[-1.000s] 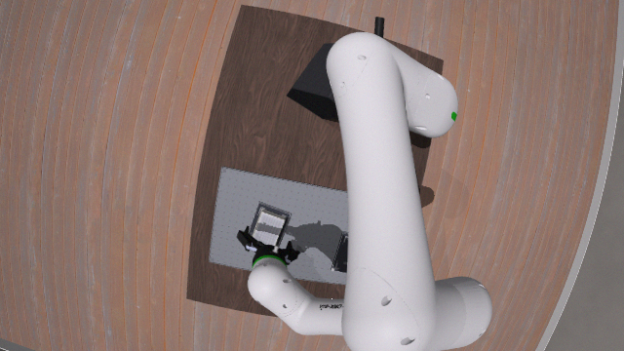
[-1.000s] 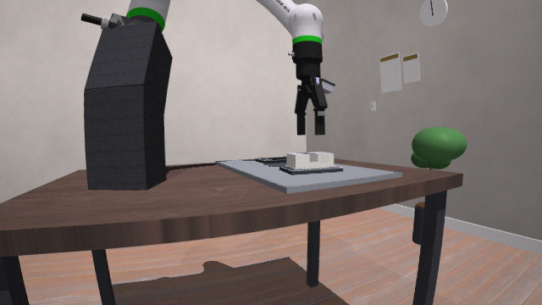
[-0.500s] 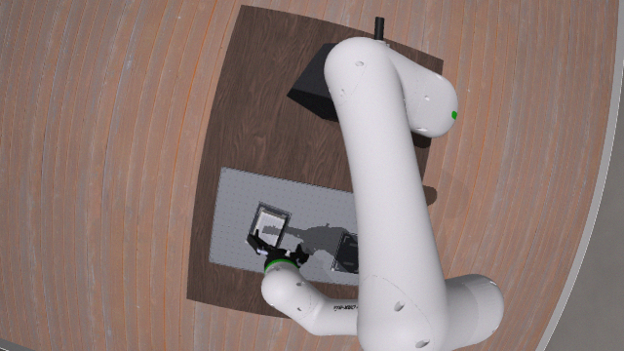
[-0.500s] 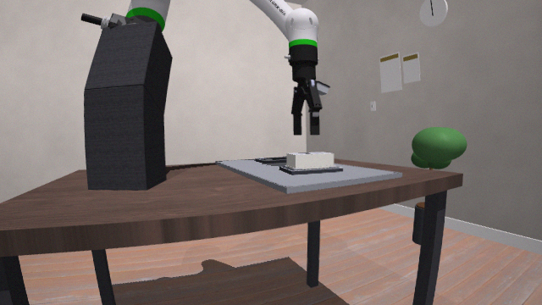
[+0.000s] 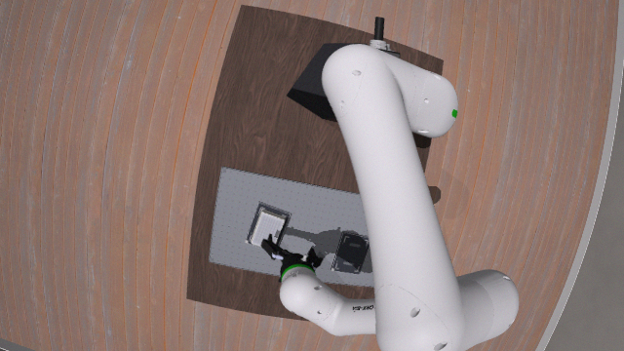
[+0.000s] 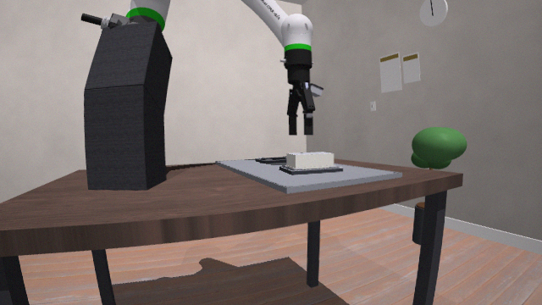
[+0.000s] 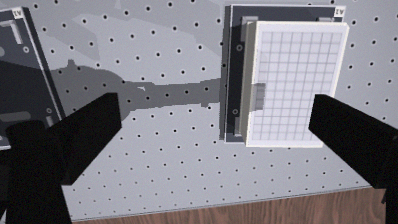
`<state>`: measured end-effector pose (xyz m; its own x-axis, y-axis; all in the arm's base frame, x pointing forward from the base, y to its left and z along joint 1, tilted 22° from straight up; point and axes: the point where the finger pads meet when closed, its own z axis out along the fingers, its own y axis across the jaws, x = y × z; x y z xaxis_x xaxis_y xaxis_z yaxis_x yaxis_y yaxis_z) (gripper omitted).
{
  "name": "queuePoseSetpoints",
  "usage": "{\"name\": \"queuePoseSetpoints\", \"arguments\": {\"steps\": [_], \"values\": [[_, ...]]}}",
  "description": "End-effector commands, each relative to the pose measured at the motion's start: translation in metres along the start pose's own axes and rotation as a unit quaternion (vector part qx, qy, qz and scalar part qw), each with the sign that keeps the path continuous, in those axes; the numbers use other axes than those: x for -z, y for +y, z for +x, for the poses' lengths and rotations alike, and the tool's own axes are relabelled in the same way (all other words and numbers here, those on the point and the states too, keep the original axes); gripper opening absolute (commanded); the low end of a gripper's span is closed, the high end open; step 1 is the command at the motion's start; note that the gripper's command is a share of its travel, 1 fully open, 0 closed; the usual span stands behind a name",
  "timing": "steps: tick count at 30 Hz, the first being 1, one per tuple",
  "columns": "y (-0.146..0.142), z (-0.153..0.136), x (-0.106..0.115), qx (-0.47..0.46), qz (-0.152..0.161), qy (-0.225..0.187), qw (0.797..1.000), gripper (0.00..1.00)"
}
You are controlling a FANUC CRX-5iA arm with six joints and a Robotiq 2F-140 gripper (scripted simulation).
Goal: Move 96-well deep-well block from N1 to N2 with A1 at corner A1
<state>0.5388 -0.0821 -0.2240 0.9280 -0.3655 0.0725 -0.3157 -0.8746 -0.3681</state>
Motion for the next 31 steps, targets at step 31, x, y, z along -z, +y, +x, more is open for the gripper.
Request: {"name": "queuePoseSetpoints", "arguments": {"steps": [31], "values": [[-0.04,0.0,0.001,0.0,0.0,0.001,1.0,1.0]]}}
